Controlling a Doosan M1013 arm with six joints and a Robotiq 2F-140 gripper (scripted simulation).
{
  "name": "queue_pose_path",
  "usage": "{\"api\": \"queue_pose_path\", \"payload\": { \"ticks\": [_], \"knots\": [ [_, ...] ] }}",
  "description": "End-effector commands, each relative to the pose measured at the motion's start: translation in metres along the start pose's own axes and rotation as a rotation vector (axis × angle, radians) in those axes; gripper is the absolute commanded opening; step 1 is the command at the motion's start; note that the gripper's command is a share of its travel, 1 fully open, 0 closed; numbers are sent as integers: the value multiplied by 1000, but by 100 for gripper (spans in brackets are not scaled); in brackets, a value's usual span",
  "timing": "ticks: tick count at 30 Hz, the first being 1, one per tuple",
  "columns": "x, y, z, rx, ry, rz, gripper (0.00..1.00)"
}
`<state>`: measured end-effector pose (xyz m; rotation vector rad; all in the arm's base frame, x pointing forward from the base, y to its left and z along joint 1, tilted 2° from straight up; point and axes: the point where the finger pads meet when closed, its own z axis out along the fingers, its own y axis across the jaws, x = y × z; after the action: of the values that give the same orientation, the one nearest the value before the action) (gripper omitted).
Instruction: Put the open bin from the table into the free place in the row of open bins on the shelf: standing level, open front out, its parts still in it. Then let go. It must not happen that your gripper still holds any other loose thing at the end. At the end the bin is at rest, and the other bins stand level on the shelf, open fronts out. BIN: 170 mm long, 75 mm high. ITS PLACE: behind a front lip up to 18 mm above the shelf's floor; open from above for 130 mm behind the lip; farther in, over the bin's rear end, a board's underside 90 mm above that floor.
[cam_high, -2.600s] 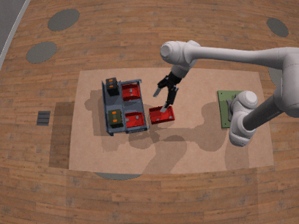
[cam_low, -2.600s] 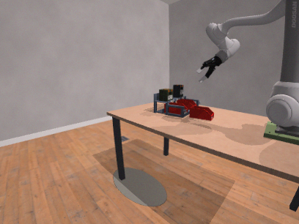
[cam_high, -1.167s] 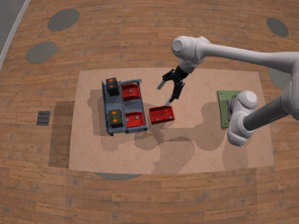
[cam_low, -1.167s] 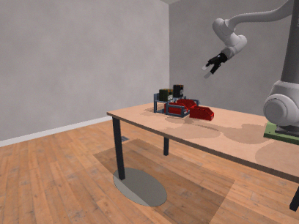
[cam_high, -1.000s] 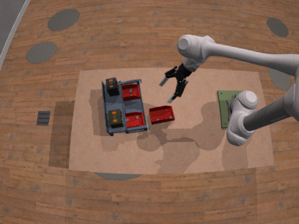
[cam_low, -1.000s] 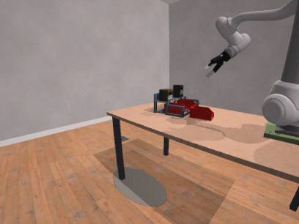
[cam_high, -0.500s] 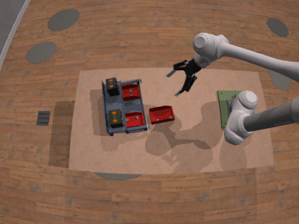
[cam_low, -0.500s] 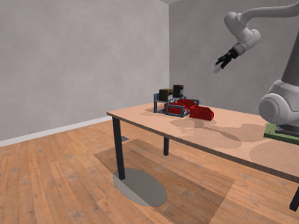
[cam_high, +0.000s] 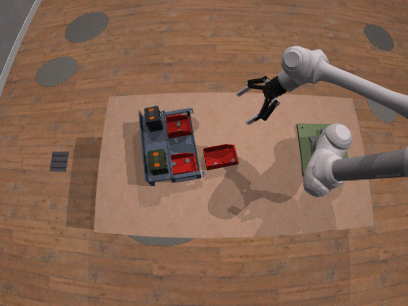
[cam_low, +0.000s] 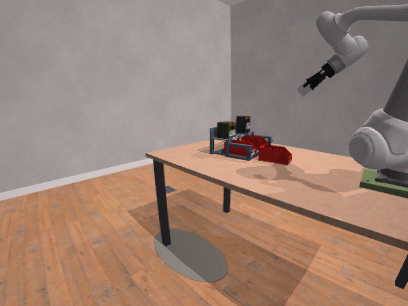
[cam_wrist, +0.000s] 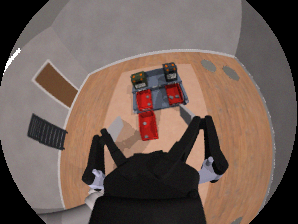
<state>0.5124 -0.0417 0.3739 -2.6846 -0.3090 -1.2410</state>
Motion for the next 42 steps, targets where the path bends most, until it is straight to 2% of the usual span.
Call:
{"api": "queue_pose_path", "payload": {
  "ticks": [1, 15, 42],
  "knots": [
    [-10, 6, -9, -35, 3, -15, 100],
    [-17, 12, -26, -86, 16, -40, 100],
    [-18, 13, -27, -89, 17, -41, 100]
  ]
}}
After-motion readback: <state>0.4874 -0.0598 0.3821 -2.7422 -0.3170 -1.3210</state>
